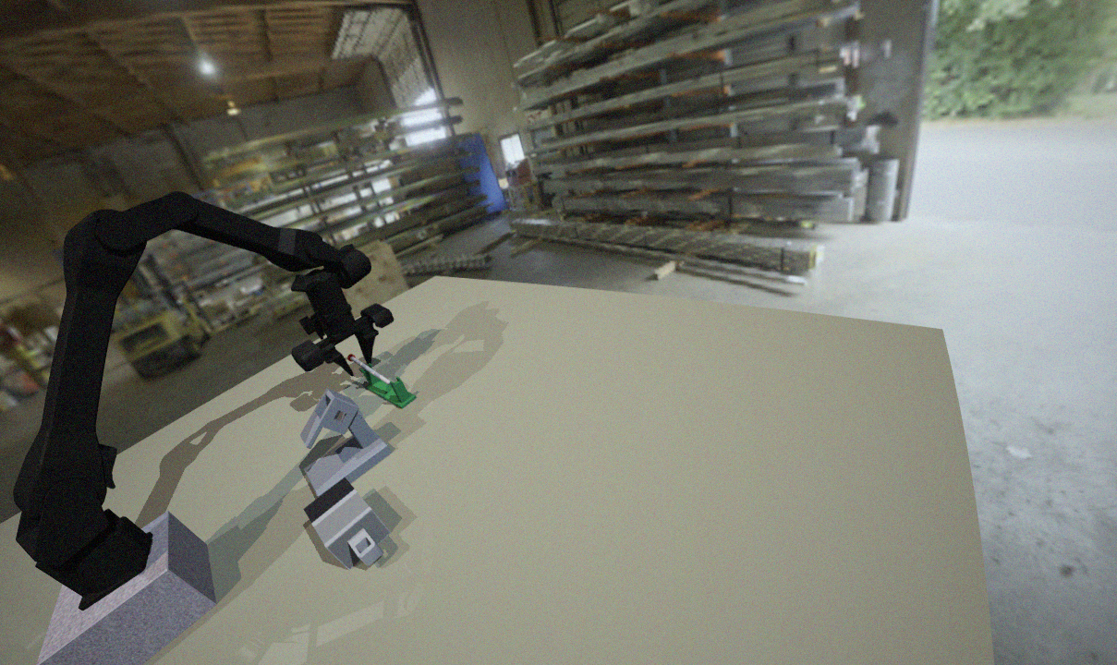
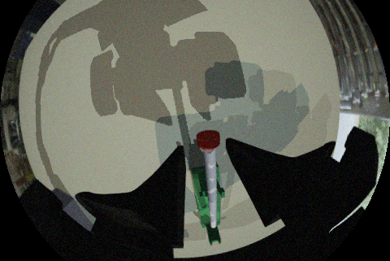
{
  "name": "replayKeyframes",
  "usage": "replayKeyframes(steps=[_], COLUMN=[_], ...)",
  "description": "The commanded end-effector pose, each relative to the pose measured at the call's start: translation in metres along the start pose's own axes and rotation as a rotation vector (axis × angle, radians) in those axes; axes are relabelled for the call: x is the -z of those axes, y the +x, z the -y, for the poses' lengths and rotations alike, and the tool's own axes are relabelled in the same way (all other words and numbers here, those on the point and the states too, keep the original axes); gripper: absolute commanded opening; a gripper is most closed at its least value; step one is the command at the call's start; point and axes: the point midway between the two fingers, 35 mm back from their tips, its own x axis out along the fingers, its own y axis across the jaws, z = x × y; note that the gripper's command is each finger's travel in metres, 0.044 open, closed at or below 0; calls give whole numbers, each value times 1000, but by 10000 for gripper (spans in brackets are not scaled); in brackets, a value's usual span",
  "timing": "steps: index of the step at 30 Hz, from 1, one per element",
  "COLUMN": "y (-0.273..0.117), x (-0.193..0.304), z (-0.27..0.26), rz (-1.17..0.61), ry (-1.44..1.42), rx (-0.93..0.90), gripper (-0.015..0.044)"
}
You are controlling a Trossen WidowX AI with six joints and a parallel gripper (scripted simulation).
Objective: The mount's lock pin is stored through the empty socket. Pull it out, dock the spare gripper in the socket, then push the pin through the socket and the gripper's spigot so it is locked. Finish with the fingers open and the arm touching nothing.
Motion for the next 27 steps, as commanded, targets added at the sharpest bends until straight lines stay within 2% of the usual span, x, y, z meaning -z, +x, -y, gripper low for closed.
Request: replayKeyframes(steps=[1, 27], y=[-10, -42], x=[-2, -4], z=[0, -10], rz=[0, -24], ry=[0, 11], rx=[1, -56], gripper=[200, 200])
